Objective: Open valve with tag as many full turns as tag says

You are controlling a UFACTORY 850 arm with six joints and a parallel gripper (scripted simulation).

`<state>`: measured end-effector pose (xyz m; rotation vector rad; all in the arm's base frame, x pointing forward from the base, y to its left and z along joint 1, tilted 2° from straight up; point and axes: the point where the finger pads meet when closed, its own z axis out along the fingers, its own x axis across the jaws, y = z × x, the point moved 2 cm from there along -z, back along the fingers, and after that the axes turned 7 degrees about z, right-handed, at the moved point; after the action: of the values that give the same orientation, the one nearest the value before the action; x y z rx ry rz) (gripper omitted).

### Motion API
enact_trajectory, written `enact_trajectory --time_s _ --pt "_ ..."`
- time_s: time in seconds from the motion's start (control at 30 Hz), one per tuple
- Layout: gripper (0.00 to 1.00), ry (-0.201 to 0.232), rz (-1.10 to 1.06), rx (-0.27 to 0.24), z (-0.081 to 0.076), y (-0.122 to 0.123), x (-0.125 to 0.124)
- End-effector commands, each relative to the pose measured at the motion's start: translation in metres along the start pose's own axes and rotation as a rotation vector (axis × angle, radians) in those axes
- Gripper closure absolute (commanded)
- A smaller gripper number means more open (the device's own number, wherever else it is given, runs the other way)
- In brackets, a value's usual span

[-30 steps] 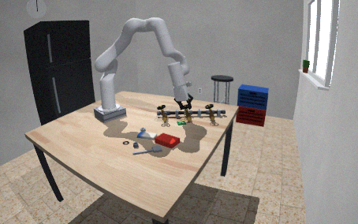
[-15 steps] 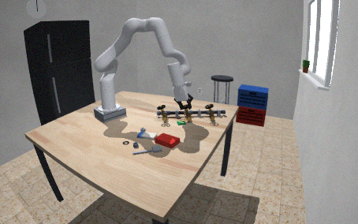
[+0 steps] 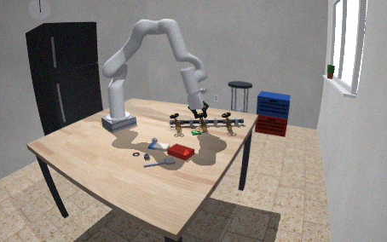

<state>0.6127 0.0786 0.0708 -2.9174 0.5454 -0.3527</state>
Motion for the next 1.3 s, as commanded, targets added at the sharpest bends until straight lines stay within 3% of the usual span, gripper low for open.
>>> enact_trajectory --time_s 0.0,0.9,0.93,1.27 --pt "1.00 0.010 -0.001 0.016 -0.0007 -0.0001 0.0009" --pt "1.00 0.010 -0.001 0.016 -0.0007 -0.0001 0.0009" --pt "0.00 0.010 -0.001 0.016 -0.0007 -0.0001 0.0009" --pt "0.00 0.010 -0.001 0.016 -0.0007 -0.0001 0.0009"
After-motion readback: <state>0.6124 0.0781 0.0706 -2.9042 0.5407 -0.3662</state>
